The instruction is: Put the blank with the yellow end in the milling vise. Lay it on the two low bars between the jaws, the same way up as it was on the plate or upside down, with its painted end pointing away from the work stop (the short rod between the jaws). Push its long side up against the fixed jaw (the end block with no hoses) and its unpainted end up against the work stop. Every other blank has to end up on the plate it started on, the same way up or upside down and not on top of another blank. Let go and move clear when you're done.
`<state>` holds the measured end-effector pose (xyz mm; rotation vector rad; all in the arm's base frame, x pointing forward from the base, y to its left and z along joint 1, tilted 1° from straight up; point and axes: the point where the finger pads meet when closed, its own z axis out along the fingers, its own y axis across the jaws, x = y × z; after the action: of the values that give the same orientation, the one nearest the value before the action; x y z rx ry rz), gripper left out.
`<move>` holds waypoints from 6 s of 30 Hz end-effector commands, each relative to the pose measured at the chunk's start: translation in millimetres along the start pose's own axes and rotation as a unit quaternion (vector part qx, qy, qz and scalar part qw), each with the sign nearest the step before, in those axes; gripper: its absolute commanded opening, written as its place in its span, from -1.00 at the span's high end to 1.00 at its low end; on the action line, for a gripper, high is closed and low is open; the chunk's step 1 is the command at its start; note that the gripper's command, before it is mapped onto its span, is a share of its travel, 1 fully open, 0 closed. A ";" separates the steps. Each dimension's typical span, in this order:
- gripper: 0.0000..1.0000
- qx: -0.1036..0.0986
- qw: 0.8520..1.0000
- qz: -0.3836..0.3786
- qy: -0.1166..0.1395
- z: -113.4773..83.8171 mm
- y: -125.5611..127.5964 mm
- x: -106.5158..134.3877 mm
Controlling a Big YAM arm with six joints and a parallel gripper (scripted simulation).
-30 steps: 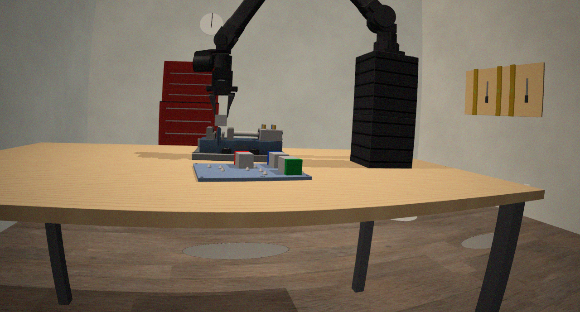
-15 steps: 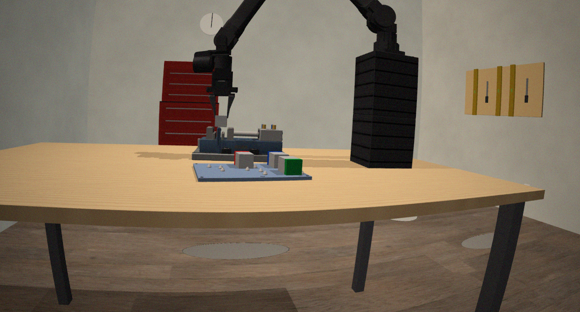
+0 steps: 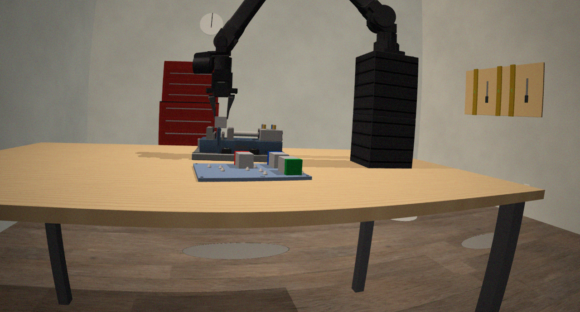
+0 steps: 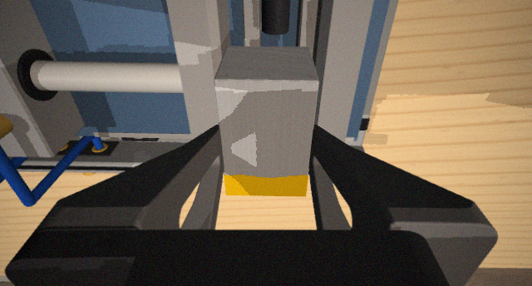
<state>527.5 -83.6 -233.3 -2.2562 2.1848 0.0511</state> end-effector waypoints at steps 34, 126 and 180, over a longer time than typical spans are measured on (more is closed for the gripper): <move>1.00 0.040 0.999 -0.003 0.006 -6.5 -39.4 -0.5; 1.00 0.037 0.999 -0.003 0.006 -0.5 -37.1 -0.8; 1.00 0.036 0.999 -0.001 0.005 -0.1 -37.3 -0.8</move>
<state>528.0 -83.5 -246.2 -2.2565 2.1844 0.0510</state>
